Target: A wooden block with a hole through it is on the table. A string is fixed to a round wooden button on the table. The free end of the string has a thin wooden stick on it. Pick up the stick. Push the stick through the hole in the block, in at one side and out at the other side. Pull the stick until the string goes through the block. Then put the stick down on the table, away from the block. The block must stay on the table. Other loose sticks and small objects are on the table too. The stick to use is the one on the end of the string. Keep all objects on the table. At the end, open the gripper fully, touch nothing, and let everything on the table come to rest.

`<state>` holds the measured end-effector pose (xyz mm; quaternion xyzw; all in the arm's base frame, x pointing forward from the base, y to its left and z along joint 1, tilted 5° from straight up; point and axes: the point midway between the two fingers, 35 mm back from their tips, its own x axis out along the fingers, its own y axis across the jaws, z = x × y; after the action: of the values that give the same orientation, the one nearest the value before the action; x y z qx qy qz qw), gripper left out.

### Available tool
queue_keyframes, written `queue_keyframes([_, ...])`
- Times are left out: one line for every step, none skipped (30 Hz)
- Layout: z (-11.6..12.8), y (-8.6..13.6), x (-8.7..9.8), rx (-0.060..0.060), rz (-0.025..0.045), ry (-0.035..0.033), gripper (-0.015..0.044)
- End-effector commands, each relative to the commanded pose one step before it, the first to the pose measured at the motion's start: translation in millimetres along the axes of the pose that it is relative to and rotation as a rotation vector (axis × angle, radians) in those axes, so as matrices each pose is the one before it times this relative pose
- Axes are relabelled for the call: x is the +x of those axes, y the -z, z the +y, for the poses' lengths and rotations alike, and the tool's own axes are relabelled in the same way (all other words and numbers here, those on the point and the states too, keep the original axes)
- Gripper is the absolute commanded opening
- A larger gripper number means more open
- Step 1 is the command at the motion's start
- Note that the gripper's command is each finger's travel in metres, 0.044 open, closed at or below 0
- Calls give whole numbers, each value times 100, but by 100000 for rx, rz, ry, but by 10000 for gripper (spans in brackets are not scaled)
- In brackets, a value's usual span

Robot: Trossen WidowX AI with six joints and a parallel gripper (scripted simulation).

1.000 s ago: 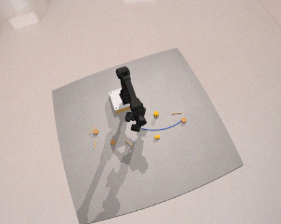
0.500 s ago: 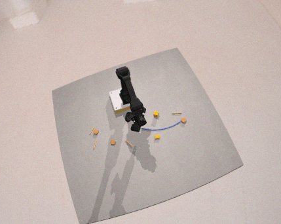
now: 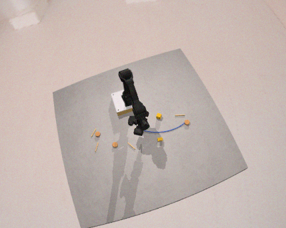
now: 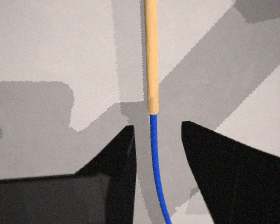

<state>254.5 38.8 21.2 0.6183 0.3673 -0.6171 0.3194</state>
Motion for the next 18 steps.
queue_keyframes([-40,-78,744,490,-491,217,121])
queue_keyframes([0,0,166,0,0,2,121])
queue_keyframes([-1,0,166,0,0,2,121])
queue_keyframes([-1,-1,165,0,0,2,121])
queue_keyframes([-2,-2,165,0,0,2,121])
queue_keyframes([-3,-2,165,0,0,2,121])
queue_keyframes([-4,-3,164,0,0,2,121])
queue_keyframes([-5,-4,164,0,0,2,121])
queue_keyframes([-6,-5,164,0,-1,2,121])
queue_keyframes([-7,-5,163,0,-1,2,121])
queue_keyframes([-8,-6,163,0,-1,3,121])
queue_keyframes([-9,-7,163,0,-1,3,121])
queue_keyframes([-10,-8,162,0,-1,3,121])
queue_keyframes([-11,-8,162,0,-1,3,121])
queue_keyframes([-12,-9,162,0,-1,3,121])
queue_keyframes([-13,-10,161,0,-1,3,121])
queue_keyframes([-13,-10,161,0,-1,3,121])
queue_keyframes([-14,-11,161,0,-1,3,121])
